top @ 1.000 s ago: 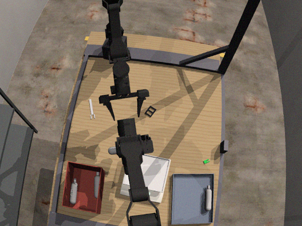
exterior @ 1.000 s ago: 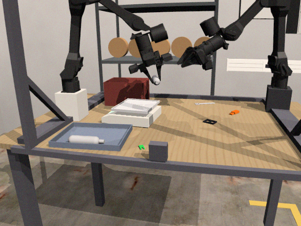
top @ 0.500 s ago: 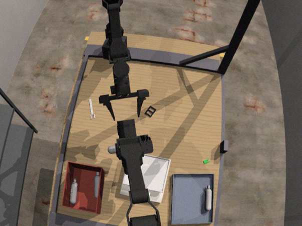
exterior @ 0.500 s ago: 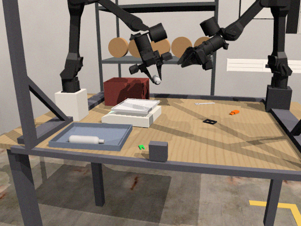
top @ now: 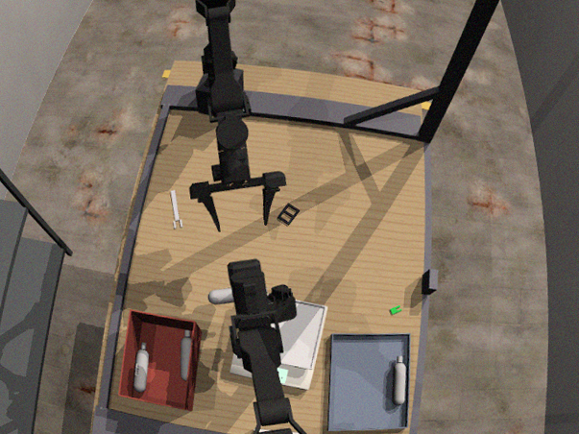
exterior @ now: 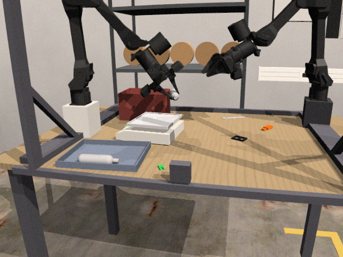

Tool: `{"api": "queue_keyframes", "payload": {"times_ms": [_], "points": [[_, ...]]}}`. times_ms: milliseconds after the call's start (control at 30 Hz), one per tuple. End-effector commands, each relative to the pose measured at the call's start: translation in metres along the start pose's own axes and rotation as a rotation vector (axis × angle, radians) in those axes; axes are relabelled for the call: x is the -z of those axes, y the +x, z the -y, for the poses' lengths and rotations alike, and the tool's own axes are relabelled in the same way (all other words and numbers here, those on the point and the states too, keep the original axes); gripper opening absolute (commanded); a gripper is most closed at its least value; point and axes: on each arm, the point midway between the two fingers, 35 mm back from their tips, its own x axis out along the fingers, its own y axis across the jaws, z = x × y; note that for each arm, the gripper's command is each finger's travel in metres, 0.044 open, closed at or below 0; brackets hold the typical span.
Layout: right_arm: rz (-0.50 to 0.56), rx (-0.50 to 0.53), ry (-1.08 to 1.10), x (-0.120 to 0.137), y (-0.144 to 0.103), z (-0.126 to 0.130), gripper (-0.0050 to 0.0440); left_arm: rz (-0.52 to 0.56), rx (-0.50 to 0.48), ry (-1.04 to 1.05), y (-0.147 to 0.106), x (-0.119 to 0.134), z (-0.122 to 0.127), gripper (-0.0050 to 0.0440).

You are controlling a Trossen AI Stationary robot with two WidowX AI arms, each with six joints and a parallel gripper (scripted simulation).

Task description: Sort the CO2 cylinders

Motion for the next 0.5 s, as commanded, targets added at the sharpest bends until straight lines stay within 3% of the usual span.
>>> {"api": "queue_keyframes", "payload": {"times_ms": [0, 267, 300, 467], "points": [[-0.026, 0.001, 0.003, 0.010, -0.003, 0.001, 0.0440, -0.002, -0.110, 0.006, -0.003, -0.001, -0.003, -0.0050], [-0.026, 0.001, 0.003, 0.010, -0.003, 0.001, 0.0440, -0.001, -0.206, 0.005, 0.007, -0.001, 0.000, -0.0050], [-0.026, 0.001, 0.003, 0.010, -0.003, 0.001, 0.0440, 0.000, -0.267, 0.004, 0.005, -0.001, -0.008, -0.0050], [-0.026, 0.001, 0.003, 0.010, -0.003, 0.001, 0.0440, 0.000, -0.340, 0.004, 0.010, -0.001, -0.004, -0.0050]]}}
